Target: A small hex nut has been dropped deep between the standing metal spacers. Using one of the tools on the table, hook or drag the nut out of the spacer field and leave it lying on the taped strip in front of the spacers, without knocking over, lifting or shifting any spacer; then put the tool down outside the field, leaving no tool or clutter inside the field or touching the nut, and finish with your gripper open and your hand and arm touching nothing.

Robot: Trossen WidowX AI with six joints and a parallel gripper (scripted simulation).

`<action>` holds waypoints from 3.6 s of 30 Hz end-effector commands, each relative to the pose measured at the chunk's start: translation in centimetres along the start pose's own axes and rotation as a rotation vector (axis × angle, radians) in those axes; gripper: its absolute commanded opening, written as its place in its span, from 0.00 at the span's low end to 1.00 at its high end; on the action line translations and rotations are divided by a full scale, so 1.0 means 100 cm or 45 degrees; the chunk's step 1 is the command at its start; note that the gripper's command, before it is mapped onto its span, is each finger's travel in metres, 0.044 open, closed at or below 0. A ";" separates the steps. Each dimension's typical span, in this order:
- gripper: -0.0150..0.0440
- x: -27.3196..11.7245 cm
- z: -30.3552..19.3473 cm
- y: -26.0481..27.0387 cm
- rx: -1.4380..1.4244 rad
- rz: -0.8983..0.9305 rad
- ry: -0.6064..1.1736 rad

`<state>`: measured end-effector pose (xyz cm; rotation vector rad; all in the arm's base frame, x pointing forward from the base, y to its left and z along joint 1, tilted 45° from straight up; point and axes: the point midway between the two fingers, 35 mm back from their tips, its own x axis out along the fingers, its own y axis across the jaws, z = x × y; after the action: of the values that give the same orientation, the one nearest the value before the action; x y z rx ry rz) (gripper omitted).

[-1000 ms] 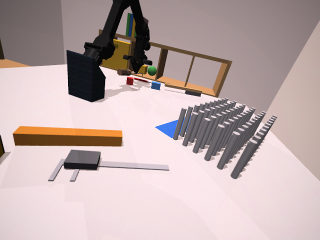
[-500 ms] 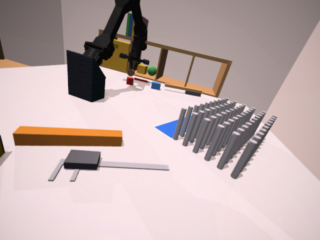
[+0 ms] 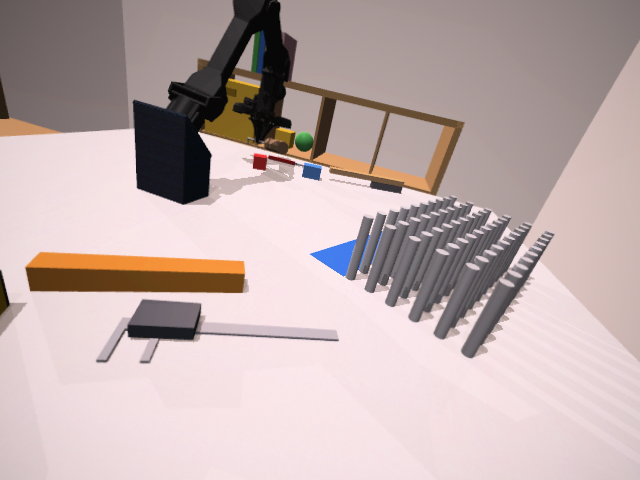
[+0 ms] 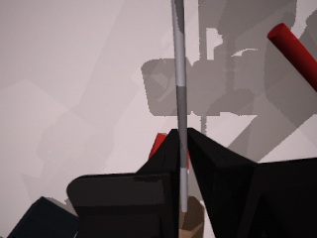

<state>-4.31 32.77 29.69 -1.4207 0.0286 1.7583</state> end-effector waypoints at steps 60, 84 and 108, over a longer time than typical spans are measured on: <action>0.25 0.046 0.042 0.015 -1.001 0.052 0.031; 1.00 0.046 0.043 0.013 -0.994 0.034 0.028; 1.00 -0.020 0.034 0.022 -0.993 0.036 0.026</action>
<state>-8.46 31.88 31.51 -1.9708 -0.7017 1.8685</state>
